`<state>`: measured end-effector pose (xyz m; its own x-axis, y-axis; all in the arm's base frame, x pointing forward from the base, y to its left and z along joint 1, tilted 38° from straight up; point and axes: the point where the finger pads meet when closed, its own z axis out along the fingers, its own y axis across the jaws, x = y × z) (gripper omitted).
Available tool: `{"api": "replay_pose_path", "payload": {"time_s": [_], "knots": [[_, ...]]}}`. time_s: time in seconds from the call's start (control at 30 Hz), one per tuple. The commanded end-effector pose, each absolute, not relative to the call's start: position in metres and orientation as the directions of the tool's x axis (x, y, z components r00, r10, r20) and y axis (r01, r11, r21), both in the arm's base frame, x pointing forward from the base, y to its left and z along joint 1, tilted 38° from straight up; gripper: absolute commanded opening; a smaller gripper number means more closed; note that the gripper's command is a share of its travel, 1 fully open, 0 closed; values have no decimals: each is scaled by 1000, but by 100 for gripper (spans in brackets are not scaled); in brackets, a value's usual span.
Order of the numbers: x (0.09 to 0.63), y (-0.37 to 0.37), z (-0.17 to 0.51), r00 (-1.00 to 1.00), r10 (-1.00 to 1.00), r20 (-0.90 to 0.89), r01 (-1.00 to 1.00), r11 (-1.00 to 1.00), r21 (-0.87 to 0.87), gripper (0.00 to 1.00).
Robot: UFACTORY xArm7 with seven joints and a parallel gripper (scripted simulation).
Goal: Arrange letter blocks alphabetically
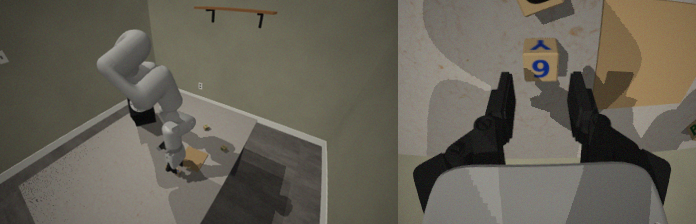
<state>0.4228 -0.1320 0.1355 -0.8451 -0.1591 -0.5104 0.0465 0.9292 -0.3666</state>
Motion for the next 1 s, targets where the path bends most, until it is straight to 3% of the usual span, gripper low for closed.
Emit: {"api": "replay_pose_path", "payload": {"time_s": [0.0, 0.63, 0.67, 0.97], "knots": [[417, -128, 146, -851, -157, -501, 44, 930, -366, 47], [402, -118, 169, -851, -157, -501, 44, 930, -366, 47], [402, -118, 169, -851, -157, -501, 44, 930, -366, 100], [402, -118, 169, -851, -157, -501, 44, 930, -366, 100]]}}
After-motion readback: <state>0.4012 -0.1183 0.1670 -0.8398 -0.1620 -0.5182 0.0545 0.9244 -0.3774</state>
